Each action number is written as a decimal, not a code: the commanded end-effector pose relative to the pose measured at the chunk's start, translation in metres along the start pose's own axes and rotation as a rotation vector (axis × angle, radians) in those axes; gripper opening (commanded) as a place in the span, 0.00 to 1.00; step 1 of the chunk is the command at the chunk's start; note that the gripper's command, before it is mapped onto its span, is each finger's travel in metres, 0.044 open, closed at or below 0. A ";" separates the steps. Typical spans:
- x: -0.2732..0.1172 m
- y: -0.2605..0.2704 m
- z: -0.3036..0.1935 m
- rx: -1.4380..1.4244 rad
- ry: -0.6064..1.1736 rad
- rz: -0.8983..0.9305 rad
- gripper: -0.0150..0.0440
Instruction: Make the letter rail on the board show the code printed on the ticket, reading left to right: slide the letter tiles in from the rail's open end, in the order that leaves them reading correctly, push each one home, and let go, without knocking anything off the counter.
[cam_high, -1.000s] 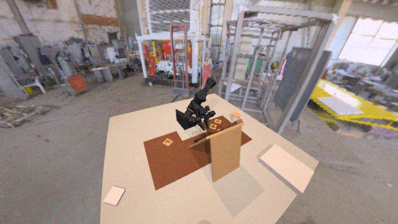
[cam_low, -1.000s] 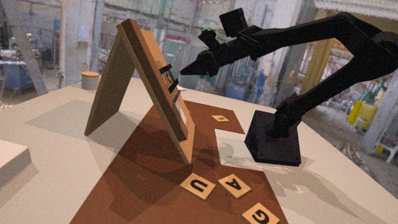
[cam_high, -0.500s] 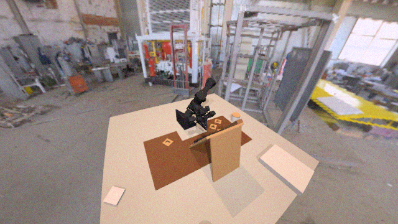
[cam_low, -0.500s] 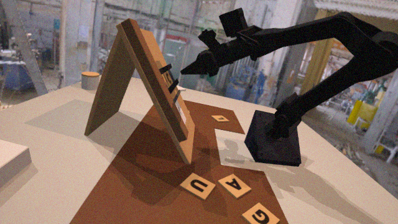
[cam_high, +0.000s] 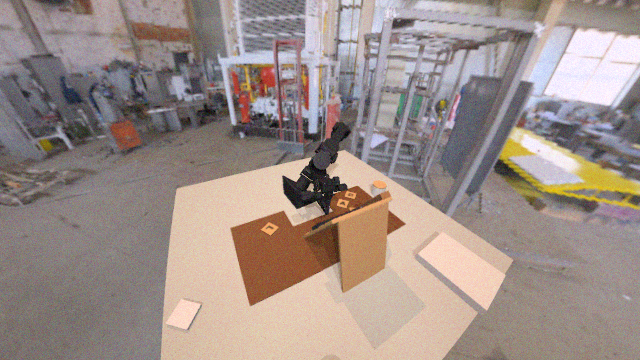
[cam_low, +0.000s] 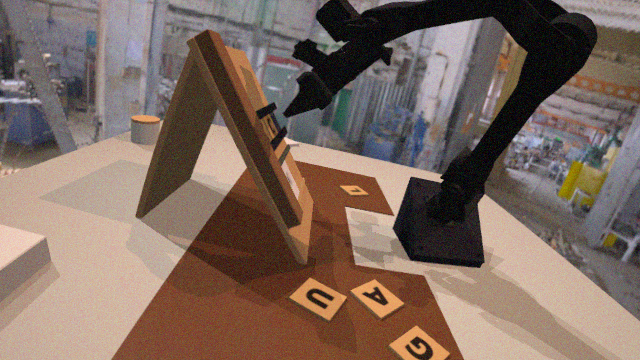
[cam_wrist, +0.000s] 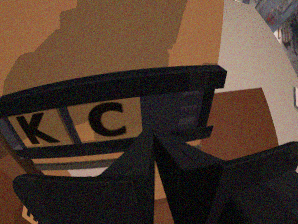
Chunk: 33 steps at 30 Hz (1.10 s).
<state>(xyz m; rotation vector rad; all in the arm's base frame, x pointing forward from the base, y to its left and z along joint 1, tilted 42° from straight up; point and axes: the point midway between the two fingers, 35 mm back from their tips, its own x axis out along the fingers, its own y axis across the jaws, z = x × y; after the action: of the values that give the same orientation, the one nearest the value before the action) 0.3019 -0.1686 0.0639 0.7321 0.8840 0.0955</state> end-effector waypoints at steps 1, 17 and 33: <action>0.003 -0.006 0.006 -0.017 0.206 0.014 0.25; -0.001 -0.006 0.008 -0.027 0.401 0.071 0.25; 0.007 -0.006 0.010 -0.028 0.401 0.072 0.25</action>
<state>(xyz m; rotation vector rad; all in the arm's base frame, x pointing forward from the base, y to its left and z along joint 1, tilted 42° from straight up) 0.3102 -0.1763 0.0610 0.7321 1.2333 0.3282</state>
